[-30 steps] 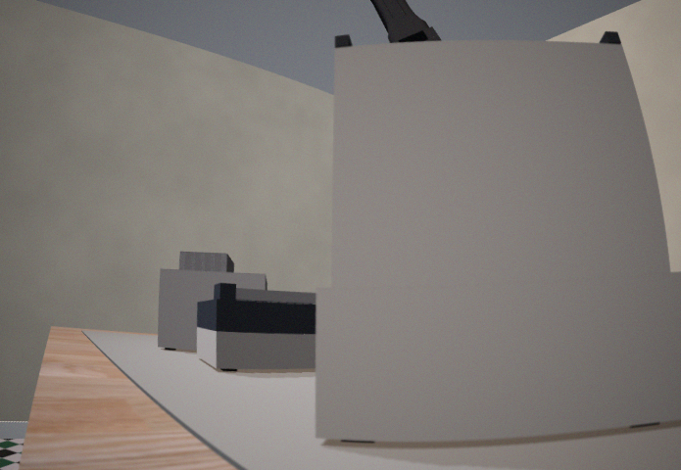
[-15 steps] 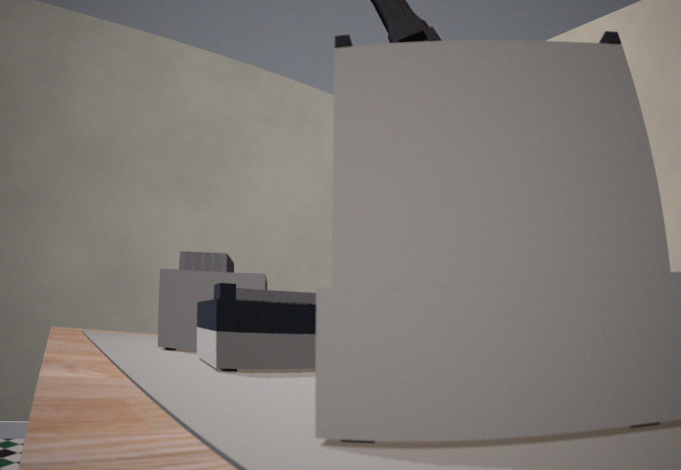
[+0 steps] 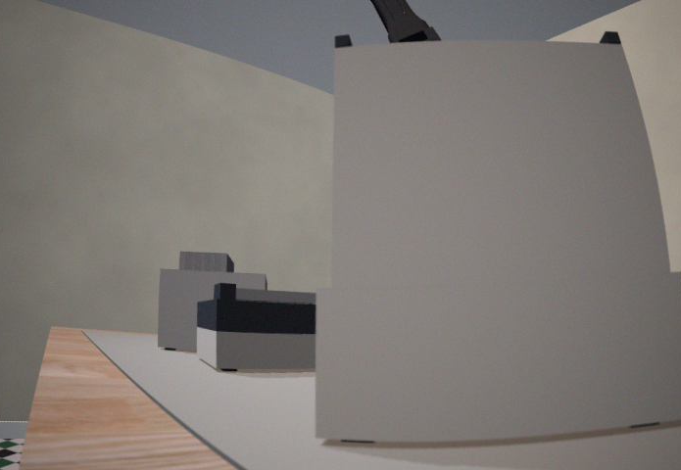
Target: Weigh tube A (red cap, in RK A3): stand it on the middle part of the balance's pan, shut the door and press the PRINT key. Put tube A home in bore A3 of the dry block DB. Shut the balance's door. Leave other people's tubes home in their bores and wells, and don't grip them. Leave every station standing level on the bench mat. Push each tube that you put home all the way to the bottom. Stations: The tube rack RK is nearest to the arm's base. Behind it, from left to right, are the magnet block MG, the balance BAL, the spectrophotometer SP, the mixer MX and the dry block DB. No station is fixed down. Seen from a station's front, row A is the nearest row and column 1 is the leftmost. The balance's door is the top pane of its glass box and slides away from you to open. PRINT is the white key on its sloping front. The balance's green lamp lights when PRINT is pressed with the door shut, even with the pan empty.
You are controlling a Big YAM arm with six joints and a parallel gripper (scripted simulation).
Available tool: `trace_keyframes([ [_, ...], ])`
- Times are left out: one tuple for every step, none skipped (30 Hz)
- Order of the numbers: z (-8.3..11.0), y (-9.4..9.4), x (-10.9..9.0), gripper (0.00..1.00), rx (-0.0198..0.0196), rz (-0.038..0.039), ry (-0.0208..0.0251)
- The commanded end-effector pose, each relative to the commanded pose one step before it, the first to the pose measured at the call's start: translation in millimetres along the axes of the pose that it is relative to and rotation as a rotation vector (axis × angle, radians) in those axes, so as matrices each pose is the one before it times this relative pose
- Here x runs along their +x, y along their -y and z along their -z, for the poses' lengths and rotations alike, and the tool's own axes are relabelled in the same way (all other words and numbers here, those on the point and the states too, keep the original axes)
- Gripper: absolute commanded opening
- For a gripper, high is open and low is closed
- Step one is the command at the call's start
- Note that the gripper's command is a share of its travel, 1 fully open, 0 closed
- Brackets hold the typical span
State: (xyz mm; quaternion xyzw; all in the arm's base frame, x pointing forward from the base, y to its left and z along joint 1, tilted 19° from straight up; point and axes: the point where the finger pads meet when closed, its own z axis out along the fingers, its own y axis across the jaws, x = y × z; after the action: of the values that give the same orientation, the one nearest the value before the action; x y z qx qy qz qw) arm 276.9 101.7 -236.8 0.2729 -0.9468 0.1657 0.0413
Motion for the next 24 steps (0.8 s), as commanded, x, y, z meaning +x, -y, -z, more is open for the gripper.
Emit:
trace_keyframes([
  [2.95, 0.57, -7.10, 0.00, -0.00201, 0.00500, 0.01650],
  [0.00, 0.00, 0.00, 0.00, 0.00000, 0.00000, 0.00000],
  [0.00, 0.00, 0.00, 0.00, 0.00000, 0.00000, 0.00000],
  [0.00, 0.00, 0.00, 0.00, 0.00000, 0.00000, 0.00000],
  [0.00, 0.00, 0.00, 0.00, 0.00000, 0.00000, 0.00000],
  [0.00, 0.00, 0.00, 0.00, 0.00000, 0.00000, 0.00000],
  [0.00, 0.00, 0.00, 0.00, 0.00000, 0.00000, 0.00000],
  [0.00, 0.00, 0.00, 0.00, 0.00000, 0.00000, 0.00000],
  [0.00, 0.00, 0.00, 0.00, 0.00000, 0.00000, 0.00000],
  [3.37, 5.34, 0.89, 0.00, -0.00698, 0.00211, 0.04588],
  [-0.02, 0.26, 1.68, 0.00, -0.00223, 0.01013, 0.03174],
  [-0.06, 0.32, 1.76, 0.00, -0.00222, 0.01014, 0.03176],
  [0.00, 0.00, 0.00, 0.00, 0.00000, 0.00000, 0.00000],
  [0.00, 0.00, 0.00, 0.00, 0.00000, 0.00000, 0.00000],
  [0.07, 0.26, 1.72, 0.00, -0.00220, 0.01014, 0.03174],
  [0.14, 0.25, 1.72, 0.00, -0.00218, 0.01015, 0.03172],
  [0.21, 0.24, 1.73, 0.00, -0.00216, 0.01015, 0.03171],
  [0.27, 0.22, 1.73, 0.00, -0.00214, 0.01016, 0.03170],
  [-1.64, -1.01, 5.11, 0.00, -0.00401, 0.01245, 0.02299],
  [-4.62, -3.33, 11.19, 0.00, -0.00798, 0.01618, 0.00782],
  [0.53, 0.11, 1.61, 0.00, -0.00232, 0.01010, 0.03191],
  [0.59, 0.09, 1.62, 0.00, -0.00233, 0.01011, 0.03186],
  [0.90, -0.13, 2.38, 0.00, -0.00276, 0.01039, 0.03053],
  [1.01, -0.18, 2.36, 0.00, -0.00284, 0.01038, 0.03046],
])
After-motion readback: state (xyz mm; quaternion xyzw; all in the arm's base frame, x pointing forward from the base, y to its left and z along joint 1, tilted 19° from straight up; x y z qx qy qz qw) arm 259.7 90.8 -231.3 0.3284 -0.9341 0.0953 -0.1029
